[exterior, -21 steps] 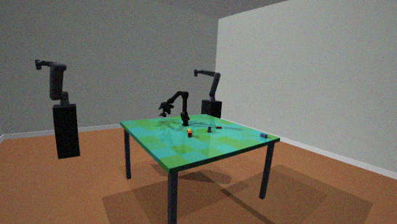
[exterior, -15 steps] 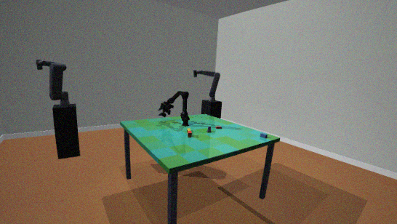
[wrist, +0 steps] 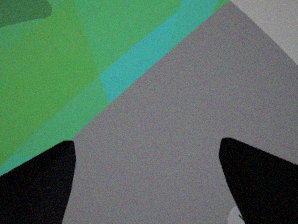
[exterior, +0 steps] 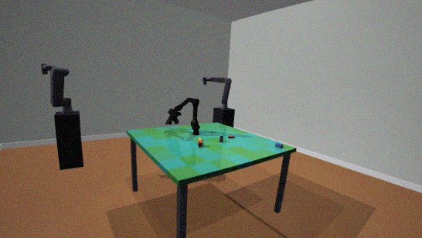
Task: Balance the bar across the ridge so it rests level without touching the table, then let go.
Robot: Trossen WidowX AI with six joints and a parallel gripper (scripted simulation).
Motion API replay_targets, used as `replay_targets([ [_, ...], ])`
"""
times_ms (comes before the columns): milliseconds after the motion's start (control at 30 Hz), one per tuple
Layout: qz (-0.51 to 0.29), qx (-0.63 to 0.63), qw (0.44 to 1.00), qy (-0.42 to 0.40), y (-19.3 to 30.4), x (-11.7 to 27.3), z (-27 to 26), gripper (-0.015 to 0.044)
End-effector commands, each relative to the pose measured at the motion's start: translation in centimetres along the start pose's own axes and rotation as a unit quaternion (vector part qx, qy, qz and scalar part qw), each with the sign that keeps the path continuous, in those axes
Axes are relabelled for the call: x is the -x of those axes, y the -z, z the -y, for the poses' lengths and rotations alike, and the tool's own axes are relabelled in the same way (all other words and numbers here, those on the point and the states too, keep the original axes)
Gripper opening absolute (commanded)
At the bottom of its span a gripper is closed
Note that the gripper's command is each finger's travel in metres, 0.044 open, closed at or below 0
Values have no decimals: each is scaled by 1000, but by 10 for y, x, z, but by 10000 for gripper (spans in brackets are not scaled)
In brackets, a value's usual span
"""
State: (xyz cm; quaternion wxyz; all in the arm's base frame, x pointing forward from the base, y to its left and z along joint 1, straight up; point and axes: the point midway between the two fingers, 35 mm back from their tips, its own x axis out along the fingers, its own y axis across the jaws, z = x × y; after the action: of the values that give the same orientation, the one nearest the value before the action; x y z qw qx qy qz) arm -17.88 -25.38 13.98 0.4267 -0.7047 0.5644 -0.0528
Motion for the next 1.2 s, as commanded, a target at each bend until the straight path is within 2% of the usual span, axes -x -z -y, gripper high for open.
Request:
replay_targets([
  [0,25,77,997,6,-1,-12,7,315],
  [267,65,212,975,26,-7,-32,21,315],
  [567,106,365,923,54,-17,-54,37,315],
  [1167,160,631,744,149,-42,-94,79,315],
])
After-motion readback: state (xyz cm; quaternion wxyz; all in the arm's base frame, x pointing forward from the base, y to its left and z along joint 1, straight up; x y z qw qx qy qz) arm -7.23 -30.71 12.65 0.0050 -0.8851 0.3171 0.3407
